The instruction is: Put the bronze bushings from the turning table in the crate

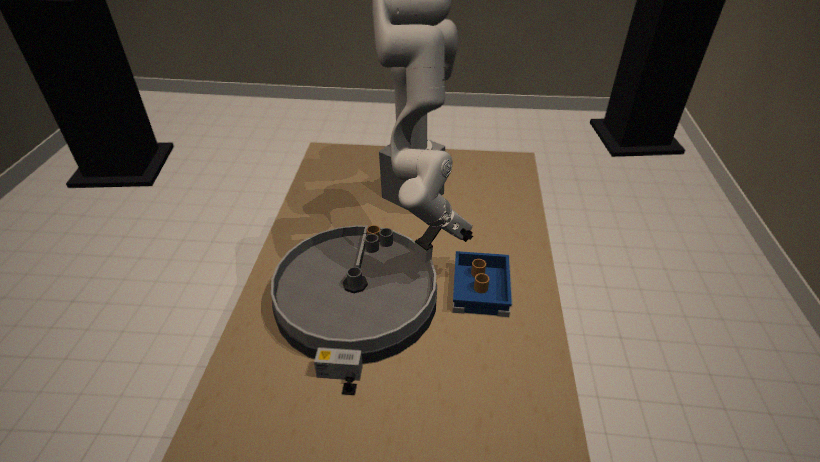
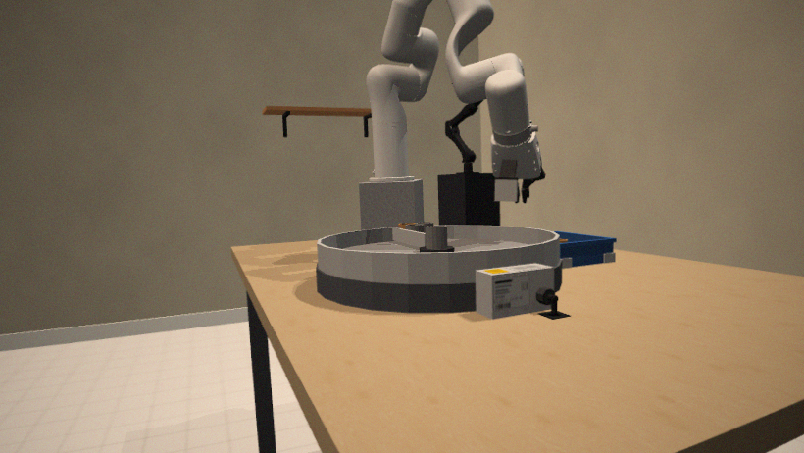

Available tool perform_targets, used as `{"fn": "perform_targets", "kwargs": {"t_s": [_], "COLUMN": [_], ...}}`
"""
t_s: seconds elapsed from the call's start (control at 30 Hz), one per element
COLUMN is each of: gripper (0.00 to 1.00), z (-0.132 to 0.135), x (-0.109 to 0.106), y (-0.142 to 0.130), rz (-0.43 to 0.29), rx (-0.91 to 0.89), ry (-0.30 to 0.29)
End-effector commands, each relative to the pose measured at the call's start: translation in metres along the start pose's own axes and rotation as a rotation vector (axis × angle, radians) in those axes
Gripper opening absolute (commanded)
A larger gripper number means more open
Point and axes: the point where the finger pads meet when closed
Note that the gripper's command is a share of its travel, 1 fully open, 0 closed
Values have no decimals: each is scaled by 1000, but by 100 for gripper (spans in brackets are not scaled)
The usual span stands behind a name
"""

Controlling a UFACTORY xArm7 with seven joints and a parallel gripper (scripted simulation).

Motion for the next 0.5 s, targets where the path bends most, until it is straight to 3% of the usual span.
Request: {"fn": "perform_targets", "kwargs": {"t_s": [0.0,0.07,0.1,0.47], "gripper": [11,11,11,11], "z": [35,35,54,117], "x": [-17,-17,-24,-50], "y": [14,14,20,46], "rz": [4,4,2,4], "rx": [-4,-4,-4,-4], "ry": [3,3,4,3]}}
Point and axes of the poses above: the point where the finger pads meet when closed, its own x axis out along the fingers, its own z axis across the jaws, y = z × x, and after that the axes turned 6 degrees about -x, right-handed
